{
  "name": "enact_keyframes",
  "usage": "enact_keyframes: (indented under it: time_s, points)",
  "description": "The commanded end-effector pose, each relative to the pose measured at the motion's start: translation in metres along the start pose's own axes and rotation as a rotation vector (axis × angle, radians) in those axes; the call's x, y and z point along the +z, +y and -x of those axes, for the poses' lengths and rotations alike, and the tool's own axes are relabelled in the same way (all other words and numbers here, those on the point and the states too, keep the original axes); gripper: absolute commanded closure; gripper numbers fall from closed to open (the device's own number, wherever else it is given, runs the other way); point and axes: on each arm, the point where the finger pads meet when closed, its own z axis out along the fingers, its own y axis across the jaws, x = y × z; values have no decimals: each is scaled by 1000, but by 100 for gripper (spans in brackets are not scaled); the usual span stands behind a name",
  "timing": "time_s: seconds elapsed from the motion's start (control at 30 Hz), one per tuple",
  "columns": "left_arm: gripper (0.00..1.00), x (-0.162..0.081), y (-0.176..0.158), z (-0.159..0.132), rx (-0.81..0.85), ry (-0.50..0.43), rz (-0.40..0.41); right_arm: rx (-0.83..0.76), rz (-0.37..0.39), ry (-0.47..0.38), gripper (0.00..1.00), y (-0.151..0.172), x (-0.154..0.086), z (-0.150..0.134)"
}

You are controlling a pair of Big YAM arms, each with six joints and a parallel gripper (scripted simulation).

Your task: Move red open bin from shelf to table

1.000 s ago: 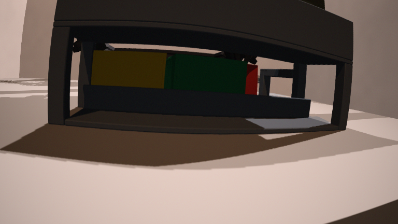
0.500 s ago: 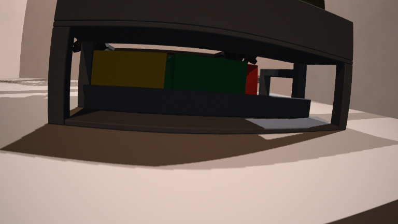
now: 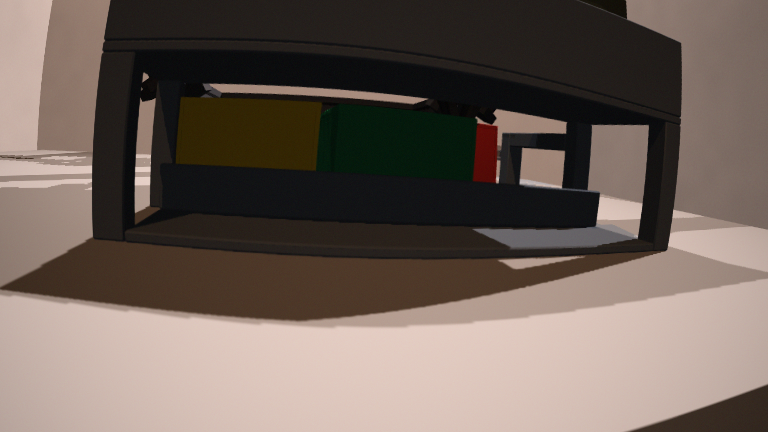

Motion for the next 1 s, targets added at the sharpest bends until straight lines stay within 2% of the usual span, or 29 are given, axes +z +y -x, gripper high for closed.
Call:
enact_keyframes:
  time_s: [0.0, 0.97]
  points:
    - [87, -10, 22, -7, -28, -15, 26, 0, -11, -48, 0, -4, -9, 17]
    - [88, -17, 28, -8, -34, -21, 36, 0, -11, -48, 0, -4, -9, 17]
